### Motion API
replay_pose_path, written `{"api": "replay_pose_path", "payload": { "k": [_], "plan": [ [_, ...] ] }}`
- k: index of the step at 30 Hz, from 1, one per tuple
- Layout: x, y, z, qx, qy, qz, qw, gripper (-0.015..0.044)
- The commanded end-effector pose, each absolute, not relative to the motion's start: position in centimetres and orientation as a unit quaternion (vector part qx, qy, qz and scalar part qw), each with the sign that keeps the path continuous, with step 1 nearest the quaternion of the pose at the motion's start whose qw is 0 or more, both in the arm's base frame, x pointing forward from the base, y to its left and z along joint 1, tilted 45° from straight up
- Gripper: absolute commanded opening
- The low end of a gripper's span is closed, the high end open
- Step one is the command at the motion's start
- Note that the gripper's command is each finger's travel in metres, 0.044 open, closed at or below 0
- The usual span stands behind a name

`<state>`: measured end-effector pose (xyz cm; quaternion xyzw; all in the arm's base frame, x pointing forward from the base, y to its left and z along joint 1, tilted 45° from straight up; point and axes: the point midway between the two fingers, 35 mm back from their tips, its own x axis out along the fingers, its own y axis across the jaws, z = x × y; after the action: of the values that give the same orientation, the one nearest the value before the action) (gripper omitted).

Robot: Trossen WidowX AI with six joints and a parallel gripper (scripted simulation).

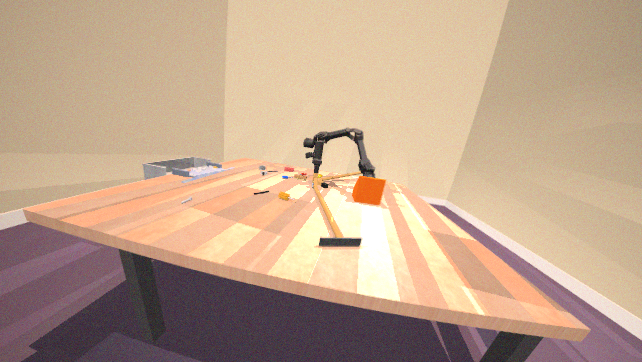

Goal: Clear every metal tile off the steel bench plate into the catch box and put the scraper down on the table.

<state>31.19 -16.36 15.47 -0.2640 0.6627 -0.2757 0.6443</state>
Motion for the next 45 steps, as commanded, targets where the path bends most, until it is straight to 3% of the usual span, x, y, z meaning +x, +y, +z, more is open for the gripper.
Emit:
{"api": "replay_pose_path", "payload": {
  "k": [1,45],
  "plan": [
    [31.3,-16.9,15.9,-0.262,0.664,-0.275,0.644,0.0000],
    [31.8,-21.8,20.9,-0.260,0.664,-0.275,0.645,0.0000]
  ]
}}
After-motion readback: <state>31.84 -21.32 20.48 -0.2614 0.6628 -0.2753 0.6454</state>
